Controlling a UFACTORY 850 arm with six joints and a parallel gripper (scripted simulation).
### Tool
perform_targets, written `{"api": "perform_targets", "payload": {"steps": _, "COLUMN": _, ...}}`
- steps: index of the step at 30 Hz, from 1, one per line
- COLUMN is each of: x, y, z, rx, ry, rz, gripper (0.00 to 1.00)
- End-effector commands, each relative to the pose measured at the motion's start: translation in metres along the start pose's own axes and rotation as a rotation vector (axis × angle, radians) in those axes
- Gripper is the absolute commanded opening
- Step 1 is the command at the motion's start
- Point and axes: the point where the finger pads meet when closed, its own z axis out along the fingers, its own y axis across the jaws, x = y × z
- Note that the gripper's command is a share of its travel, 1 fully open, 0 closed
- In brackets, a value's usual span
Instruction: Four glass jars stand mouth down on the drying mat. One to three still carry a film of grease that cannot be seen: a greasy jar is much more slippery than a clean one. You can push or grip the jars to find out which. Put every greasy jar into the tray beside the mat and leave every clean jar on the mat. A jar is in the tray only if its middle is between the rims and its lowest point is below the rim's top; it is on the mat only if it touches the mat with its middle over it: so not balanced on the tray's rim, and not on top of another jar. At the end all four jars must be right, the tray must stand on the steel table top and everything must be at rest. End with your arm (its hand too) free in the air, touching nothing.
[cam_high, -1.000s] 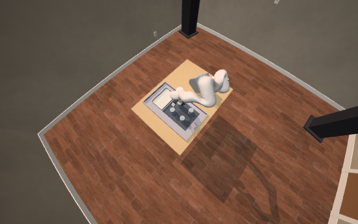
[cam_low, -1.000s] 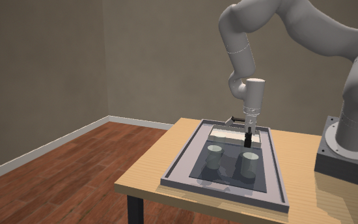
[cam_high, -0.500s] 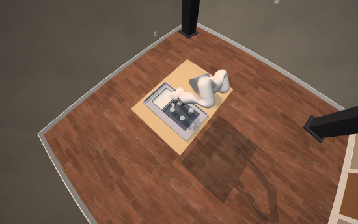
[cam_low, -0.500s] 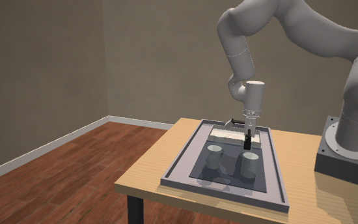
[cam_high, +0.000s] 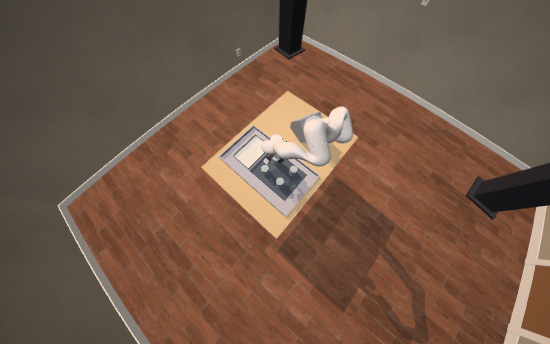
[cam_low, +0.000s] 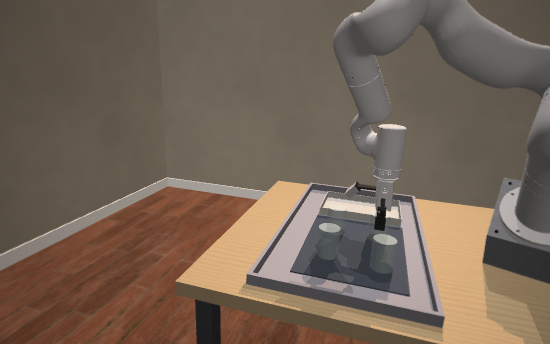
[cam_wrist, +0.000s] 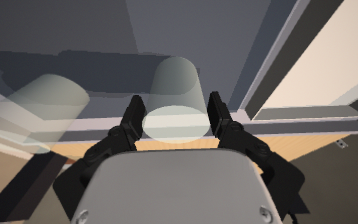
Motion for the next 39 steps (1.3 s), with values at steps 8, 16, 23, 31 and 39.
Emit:
{"api": "perform_targets", "payload": {"steps": 8, "x": 0.0006, "y": 0.0003, "z": -0.0004, "rx": -0.001, "ry": 0.001, "rz": 0.000, "gripper": 0.87}}
{"api": "perform_targets", "payload": {"steps": 16, "x": 0.0006, "y": 0.0003, "z": -0.0004, "rx": -0.001, "ry": 0.001, "rz": 0.000, "gripper": 0.87}}
{"api": "perform_targets", "payload": {"steps": 23, "x": 0.0006, "y": 0.0003, "z": -0.0004, "rx": -0.001, "ry": 0.001, "rz": 0.000, "gripper": 0.84}}
{"api": "perform_targets", "payload": {"steps": 31, "x": 0.0006, "y": 0.0003, "z": -0.0004, "rx": -0.001, "ry": 0.001, "rz": 0.000, "gripper": 0.84}}
{"api": "perform_targets", "payload": {"steps": 39, "x": 0.0006, "y": 0.0003, "z": -0.0004, "rx": -0.001, "ry": 0.001, "rz": 0.000, "gripper": 0.81}}
